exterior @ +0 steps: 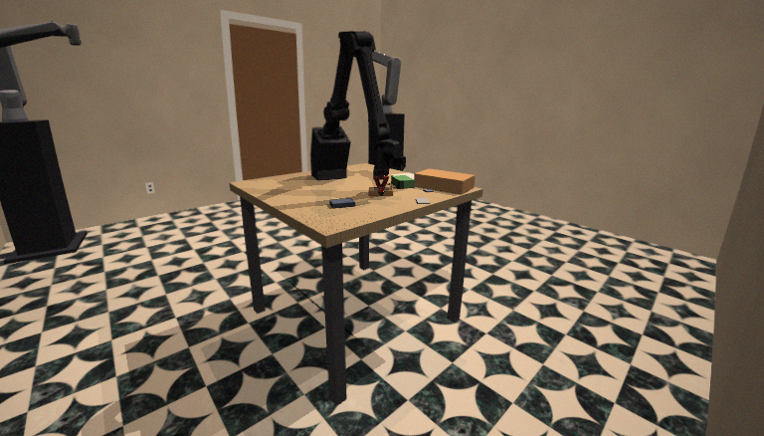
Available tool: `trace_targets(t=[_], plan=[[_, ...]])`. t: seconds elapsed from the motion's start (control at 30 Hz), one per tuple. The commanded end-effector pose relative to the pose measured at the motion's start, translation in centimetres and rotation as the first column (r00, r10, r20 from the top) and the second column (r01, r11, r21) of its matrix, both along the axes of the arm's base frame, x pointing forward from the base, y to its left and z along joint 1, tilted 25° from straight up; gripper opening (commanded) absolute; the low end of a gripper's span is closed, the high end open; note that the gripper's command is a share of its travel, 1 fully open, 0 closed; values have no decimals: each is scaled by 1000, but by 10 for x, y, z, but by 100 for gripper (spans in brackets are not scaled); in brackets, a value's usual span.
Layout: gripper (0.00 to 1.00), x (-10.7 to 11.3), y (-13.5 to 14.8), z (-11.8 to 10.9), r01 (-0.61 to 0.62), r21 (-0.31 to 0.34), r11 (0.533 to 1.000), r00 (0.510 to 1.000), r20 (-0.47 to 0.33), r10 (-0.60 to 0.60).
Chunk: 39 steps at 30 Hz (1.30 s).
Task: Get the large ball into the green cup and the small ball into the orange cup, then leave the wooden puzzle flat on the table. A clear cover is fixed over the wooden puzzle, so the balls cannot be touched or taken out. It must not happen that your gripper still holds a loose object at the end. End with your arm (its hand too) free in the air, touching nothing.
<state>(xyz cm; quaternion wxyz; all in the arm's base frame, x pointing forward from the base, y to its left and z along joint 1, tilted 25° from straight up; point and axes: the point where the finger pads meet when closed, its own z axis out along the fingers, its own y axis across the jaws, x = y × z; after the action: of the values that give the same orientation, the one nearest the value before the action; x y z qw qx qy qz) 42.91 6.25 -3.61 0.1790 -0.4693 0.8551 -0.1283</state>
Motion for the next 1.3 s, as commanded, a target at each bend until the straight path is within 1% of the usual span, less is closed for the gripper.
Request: trace_targets(t=[0.0, 0.07, 0.27, 0.47, 0.53, 0.57, 0.6, 0.73, 0.87, 0.93, 0.97, 1.03, 1.1, 1.13, 1.27], plan=[[86, 3, 7, 11, -3, 9, 1000, 1000, 13, 3], [86, -5, 7, 14, -4, 8, 1000, 1000, 8, 4], [86, -10, 7, 32, -2, 7, 1000, 1000, 13, 2], [86, -20, 6, 48, 2, 7, 1000, 1000, 9, -2], [86, -20, 6, 48, 2, 7, 1000, 1000, 9, -2], [86, -19, 7, 44, 1, 4, 1000, 1000, -7, -1], [86, -18, 10, 57, -4, 9, 1000, 1000, 18, 4], [86, -24, 7, 64, 2, 8, 1000, 1000, 15, -3], [86, -27, 8, 68, 0, 8, 1000, 1000, 13, -1], [86, -31, 8, 57, -2, 0, 1000, 1000, -18, 2], [86, -31, 8, 57, -2, 0, 1000, 1000, -19, 2], [86, -28, 7, 63, 1, 3, 1000, 1000, -4, -1], [86, -28, 7, 63, 1, 3, 1000, 1000, -4, -1], [86, -24, 8, 66, 1, 7, 1000, 1000, 13, -1], [86, -24, 8, 66, 1, 7, 1000, 1000, 13, -1]])
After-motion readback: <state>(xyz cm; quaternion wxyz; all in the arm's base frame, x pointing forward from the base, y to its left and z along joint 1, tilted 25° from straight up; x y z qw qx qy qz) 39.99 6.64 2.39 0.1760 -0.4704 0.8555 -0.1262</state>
